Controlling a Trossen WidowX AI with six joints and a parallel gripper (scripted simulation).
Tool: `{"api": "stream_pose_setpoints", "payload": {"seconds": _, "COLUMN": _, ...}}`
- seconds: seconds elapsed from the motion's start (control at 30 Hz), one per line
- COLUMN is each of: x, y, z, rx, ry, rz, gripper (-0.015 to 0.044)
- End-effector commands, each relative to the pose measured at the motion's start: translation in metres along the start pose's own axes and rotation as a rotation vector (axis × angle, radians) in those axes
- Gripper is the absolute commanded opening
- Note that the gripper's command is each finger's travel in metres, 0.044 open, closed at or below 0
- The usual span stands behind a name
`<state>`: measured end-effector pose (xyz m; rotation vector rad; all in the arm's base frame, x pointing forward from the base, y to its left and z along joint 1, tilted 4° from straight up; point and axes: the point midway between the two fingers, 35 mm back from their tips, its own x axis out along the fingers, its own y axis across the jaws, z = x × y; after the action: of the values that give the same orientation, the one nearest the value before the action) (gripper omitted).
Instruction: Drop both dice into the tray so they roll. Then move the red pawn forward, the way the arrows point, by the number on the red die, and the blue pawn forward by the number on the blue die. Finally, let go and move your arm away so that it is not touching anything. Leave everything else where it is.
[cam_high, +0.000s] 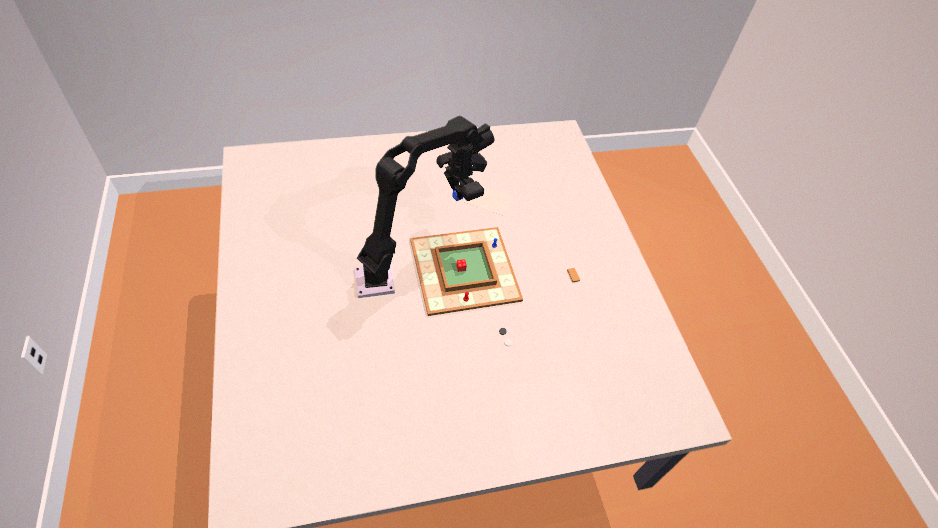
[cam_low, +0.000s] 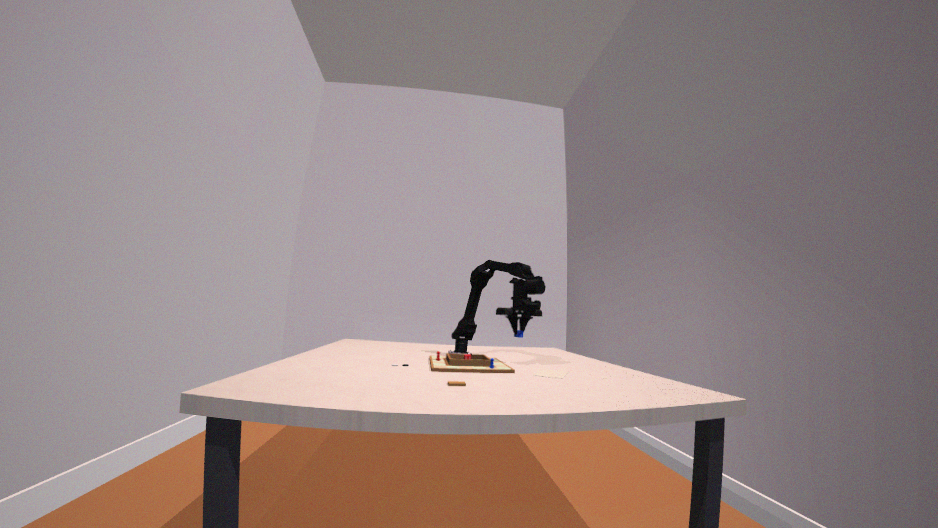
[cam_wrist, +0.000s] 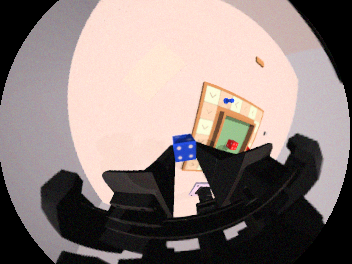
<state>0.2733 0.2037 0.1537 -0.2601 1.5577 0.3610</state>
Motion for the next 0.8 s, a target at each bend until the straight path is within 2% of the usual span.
{"api": "stream_pose_setpoints", "payload": {"seconds": 0.0, "x": 0.0, "y": -0.025, "z": 0.003, "rx": 0.037, "ry": -0.012, "rz": -0.008, "gripper": 0.0}}
{"api": "stream_pose_setpoints", "payload": {"seconds": 0.77, "x": 0.022, "y": -0.152, "z": -0.014, "rx": 0.224, "ry": -0.008, "rz": -0.017, "gripper": 0.0}}
